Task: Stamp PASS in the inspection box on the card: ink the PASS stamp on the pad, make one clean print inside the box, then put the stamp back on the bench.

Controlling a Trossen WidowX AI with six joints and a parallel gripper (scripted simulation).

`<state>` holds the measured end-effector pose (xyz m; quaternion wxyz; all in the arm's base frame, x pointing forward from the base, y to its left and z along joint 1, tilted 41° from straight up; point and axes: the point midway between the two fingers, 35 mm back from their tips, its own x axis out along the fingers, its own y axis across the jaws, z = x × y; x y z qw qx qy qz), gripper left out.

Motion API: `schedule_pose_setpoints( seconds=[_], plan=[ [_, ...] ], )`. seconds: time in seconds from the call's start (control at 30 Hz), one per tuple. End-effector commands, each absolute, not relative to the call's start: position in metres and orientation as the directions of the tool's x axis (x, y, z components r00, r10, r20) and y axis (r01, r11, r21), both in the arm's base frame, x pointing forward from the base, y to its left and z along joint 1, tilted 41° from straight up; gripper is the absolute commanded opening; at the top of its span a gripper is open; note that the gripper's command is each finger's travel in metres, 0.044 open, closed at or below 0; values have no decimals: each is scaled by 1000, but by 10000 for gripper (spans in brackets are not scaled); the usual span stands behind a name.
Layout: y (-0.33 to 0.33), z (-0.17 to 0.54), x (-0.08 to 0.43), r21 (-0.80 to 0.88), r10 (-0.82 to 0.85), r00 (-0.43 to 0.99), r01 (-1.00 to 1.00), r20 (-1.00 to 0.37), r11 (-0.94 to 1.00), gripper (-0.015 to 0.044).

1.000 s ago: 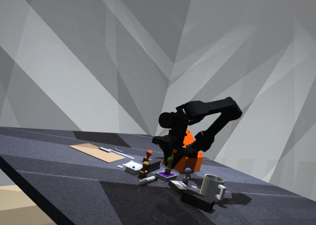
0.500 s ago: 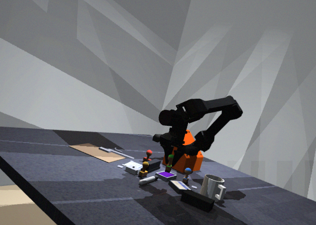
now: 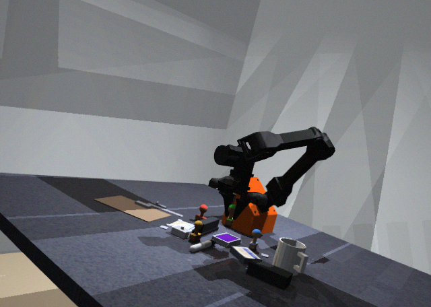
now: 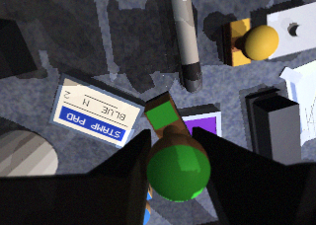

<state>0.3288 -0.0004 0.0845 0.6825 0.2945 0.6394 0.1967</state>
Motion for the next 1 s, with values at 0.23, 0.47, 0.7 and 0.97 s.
schedule_pose_setpoints(
  seconds=[0.23,0.47,0.7,0.97],
  plan=[
    [-12,66,284,652,643,105,107,-758,751,0],
    [-15,56,258,655,646,105,107,-756,748,0],
    [-14,54,258,655,646,105,107,-756,748,0],
    [-10,50,259,655,646,105,108,-756,748,0]
  ],
)
